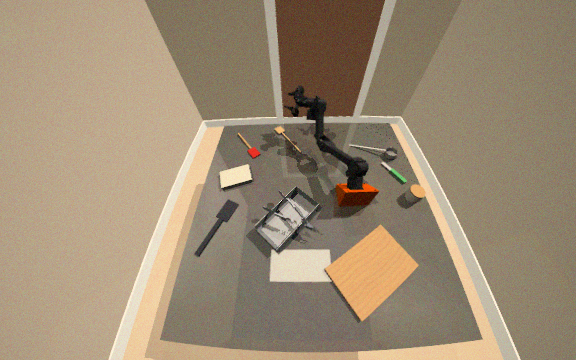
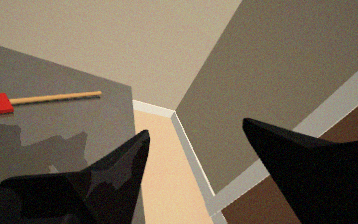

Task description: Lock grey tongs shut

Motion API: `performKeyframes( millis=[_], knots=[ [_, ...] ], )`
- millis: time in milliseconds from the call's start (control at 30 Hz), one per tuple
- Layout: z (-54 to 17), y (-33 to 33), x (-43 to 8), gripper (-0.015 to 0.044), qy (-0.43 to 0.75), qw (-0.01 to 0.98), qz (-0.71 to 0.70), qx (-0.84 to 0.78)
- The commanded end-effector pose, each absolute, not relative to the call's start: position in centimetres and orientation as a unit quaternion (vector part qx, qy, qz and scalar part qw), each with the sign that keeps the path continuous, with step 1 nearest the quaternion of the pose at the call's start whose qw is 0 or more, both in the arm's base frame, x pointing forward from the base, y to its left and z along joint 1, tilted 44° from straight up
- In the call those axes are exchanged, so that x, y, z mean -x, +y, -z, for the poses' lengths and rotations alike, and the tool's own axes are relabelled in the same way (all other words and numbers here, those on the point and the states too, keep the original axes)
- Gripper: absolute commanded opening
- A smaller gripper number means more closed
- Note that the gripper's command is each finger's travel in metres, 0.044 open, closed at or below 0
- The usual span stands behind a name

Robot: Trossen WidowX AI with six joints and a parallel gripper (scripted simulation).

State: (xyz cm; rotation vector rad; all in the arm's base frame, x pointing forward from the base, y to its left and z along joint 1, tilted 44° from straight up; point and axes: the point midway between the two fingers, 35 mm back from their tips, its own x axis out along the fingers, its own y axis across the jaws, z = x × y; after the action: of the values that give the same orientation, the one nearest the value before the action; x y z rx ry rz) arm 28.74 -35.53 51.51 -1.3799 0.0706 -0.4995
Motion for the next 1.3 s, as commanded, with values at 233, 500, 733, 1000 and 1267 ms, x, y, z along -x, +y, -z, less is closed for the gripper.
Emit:
performKeyframes(
  millis=[233, 500, 733, 1000, 1267],
  knots=[
    [-54.3, -34.7, -26.3, 0.044, 0.035, 0.687, 0.274, 0.672],
    [-60.4, -30.6, -21.4, 0.044, 0.028, 0.545, 0.335, 0.768],
    [-63.7, -26.6, -18.7, 0.044, 0.02, 0.446, 0.369, 0.815],
    [-66.1, -22.8, -16.5, 0.044, 0.012, 0.359, 0.399, 0.844],
    [-67.6, -19.4, -14.6, 0.044, 0.006, 0.284, 0.418, 0.863]
  ],
)
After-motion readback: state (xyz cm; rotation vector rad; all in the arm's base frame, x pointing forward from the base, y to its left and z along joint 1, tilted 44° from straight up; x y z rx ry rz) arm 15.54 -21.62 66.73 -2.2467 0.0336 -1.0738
